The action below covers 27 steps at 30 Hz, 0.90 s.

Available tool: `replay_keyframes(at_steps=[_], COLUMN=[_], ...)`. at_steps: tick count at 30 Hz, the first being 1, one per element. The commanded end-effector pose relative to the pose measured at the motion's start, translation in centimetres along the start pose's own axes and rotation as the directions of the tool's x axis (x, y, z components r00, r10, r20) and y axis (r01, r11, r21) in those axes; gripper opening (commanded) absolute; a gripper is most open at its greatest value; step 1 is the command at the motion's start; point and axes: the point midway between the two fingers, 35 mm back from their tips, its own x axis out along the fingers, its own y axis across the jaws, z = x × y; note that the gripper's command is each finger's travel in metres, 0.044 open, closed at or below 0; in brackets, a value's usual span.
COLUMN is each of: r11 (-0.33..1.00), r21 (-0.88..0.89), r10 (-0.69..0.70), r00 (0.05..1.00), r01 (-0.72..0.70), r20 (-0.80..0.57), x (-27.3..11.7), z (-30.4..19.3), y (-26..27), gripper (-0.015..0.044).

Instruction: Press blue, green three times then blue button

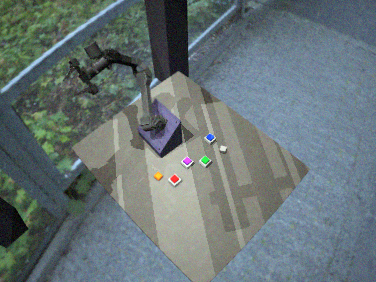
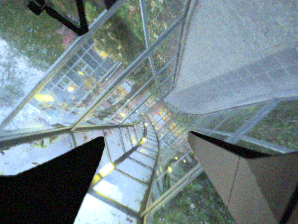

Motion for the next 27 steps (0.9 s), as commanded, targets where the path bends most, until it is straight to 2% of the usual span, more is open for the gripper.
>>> replay_keyframes(at_steps=[1,4,8,15,21,27], r11=[1.000,0.977,0.934,0.758,0.553,0.334], r21=[-0.010,-0.120,-0.178,-0.352,-0.532,-0.719], r10=[-0.013,-0.181,-0.325,-0.619,-0.808,-0.931], r00=[1.000,0.983,0.945,0.777,0.569,0.331], r01=[0.013,0.177,0.311,0.550,0.641,0.609], r20=[-0.001,-0.021,-0.050,-0.118,-0.154,-0.151], x=[0.3,4.6,8.4,13.7,14.0,10.6], z=[-0.1,-1.3,-2.6,-7.0,-11.7,-16.6], y=[-0.4,-5.1,-9.3,-20.3,-30.2,-39.4], gripper=[0.0400,0.0400,0.0400,0.0400,0.0400,0.0400])
